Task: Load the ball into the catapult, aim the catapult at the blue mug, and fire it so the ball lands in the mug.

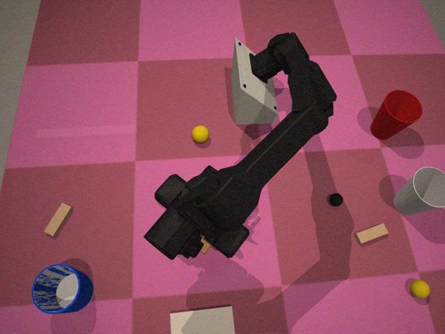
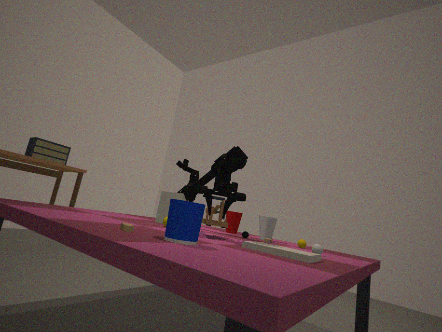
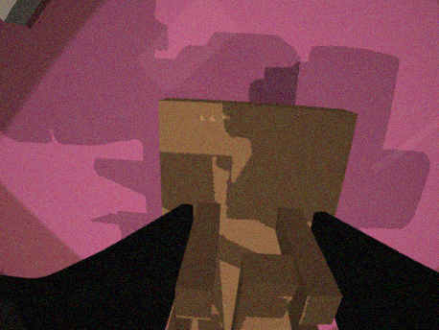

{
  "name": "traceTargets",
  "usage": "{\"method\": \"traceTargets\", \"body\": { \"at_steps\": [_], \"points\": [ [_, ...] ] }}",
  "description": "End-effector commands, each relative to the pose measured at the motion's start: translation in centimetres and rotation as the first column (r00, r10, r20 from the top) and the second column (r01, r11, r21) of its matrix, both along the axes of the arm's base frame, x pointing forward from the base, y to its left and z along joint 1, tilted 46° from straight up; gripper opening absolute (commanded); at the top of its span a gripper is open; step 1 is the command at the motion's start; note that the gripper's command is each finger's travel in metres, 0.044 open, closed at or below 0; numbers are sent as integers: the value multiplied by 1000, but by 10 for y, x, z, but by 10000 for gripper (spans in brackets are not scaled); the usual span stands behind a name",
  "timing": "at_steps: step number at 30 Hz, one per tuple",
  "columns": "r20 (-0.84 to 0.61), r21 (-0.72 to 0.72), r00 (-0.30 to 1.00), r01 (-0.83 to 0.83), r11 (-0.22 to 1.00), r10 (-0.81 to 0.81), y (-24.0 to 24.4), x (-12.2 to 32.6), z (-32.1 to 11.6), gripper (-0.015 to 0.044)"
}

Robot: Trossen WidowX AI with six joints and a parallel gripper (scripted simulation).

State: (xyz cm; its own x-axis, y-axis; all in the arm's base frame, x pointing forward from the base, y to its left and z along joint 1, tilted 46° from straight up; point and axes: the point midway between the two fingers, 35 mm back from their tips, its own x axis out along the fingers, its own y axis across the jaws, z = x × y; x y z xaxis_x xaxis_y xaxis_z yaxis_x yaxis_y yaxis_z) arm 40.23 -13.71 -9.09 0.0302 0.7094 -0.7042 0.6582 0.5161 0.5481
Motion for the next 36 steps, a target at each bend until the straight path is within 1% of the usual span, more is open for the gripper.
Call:
{"method": "traceTargets", "body": {
  "at_steps": [1,9,19,36],
  "points": [
    [-93,-5,990,105,994,-105,-6,-2,0,0],
    [-267,-29,924,277,960,-274,-13,-10,-8,0],
    [-270,-30,922,280,960,-278,-13,-13,-10,0],
    [-270,-29,922,281,959,-278,6,-11,-30,0]
  ]
}}
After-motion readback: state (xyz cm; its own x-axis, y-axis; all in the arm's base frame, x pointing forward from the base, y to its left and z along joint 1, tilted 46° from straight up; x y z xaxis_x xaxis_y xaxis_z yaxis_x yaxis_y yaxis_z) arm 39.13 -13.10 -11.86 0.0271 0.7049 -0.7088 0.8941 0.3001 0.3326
